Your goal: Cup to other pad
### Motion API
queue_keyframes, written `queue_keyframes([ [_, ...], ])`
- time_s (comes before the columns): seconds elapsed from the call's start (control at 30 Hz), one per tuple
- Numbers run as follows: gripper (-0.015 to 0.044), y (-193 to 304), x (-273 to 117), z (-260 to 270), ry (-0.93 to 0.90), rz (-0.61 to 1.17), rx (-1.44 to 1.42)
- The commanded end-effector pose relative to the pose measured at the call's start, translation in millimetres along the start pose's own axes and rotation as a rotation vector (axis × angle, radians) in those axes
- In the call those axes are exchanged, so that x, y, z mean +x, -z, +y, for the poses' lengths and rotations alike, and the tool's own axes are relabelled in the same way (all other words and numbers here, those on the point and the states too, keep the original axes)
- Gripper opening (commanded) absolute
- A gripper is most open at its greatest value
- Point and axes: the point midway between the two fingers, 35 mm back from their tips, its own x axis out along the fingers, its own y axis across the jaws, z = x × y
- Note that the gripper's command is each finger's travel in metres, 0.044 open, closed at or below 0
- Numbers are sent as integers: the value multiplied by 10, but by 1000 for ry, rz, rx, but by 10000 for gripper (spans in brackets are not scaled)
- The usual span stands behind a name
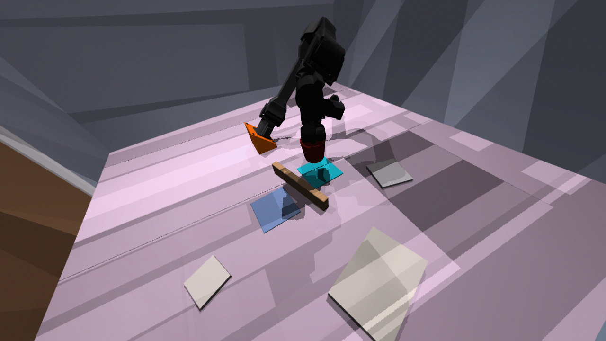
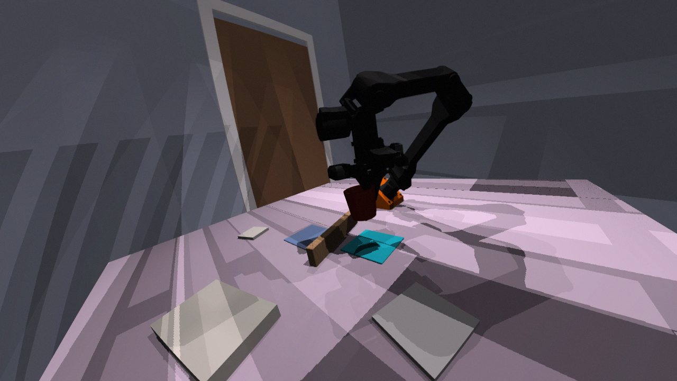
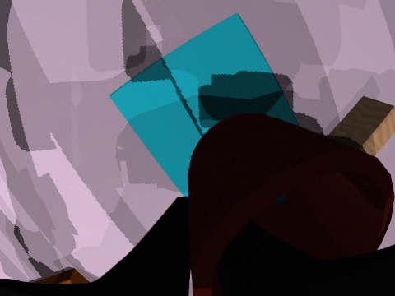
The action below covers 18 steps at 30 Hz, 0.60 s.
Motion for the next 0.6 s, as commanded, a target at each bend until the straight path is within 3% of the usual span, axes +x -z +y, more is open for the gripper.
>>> queue_keyframes([
  [0.0, 0, -70, -10, 69, 2, -5, 1],
  [0.57, 0, -104, 126, 98, 2, -5, 1],
])
